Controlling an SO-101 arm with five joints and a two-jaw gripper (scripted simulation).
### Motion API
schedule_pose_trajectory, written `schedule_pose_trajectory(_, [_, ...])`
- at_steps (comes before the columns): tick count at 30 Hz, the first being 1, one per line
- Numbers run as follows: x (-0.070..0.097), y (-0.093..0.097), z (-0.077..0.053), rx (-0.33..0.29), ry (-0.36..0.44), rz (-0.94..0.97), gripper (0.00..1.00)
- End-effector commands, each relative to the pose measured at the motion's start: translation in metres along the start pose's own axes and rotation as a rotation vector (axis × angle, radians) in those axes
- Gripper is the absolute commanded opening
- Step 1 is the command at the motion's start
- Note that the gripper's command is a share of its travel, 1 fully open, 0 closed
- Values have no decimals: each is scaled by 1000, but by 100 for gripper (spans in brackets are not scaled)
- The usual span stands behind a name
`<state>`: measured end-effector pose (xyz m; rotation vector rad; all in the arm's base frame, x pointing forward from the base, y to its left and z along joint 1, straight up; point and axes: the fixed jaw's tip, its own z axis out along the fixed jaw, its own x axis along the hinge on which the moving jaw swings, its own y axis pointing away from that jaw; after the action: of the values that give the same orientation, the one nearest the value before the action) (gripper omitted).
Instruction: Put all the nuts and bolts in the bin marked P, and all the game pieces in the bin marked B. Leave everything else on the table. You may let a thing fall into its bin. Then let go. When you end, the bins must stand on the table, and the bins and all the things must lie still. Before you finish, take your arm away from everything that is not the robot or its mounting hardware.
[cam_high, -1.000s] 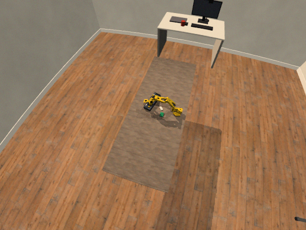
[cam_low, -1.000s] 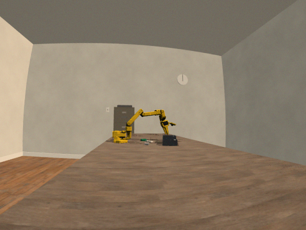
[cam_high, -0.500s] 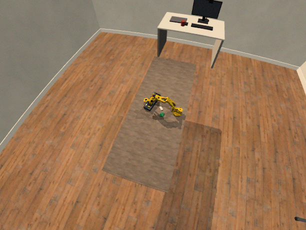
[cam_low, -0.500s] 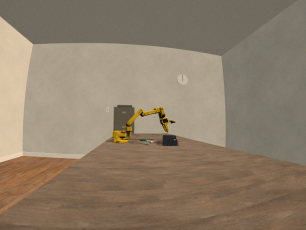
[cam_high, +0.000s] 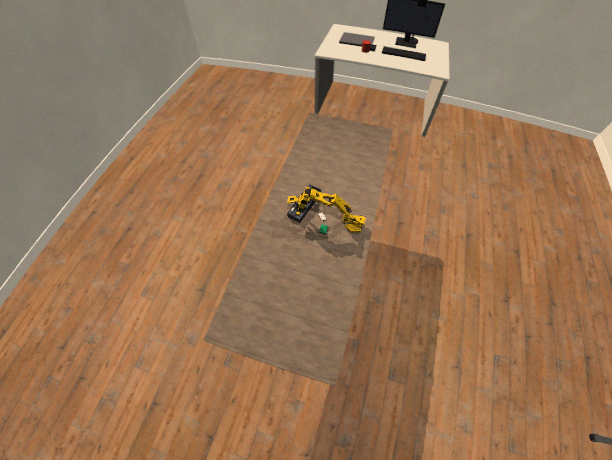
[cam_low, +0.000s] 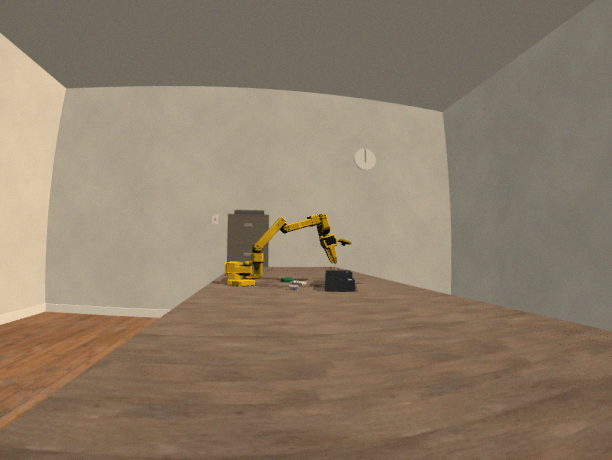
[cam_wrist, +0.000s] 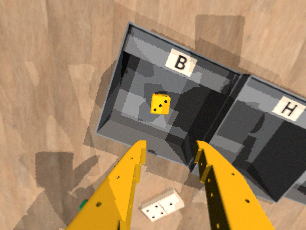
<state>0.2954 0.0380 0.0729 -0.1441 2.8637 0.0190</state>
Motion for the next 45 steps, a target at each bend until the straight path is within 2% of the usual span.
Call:
schedule_pose_trajectory(1, [-7, 3, -13, -4, -53, 6, 17])
schedule_pose_trajectory(8, [-4, 2, -15, -4, -39, 54, 18])
schedule_pose_trajectory(13, [5, 0, -18, -2, -7, 166, 19])
schedule_pose_trajectory(18, [22, -3, -22, 8, 41, 332, 21])
schedule_pose_trajectory(23, [45, -6, -24, 28, 95, 523, 24])
schedule_pose_trajectory(25, [45, -6, -24, 28, 95, 523, 24])
schedule_pose_trajectory(36, [95, -10, -23, 86, 182, 858, 28])
schedule_pose_trajectory(40, [104, -11, -22, 98, 195, 911, 29])
schedule_pose_trajectory(45, [107, -11, -21, 102, 199, 926, 29])
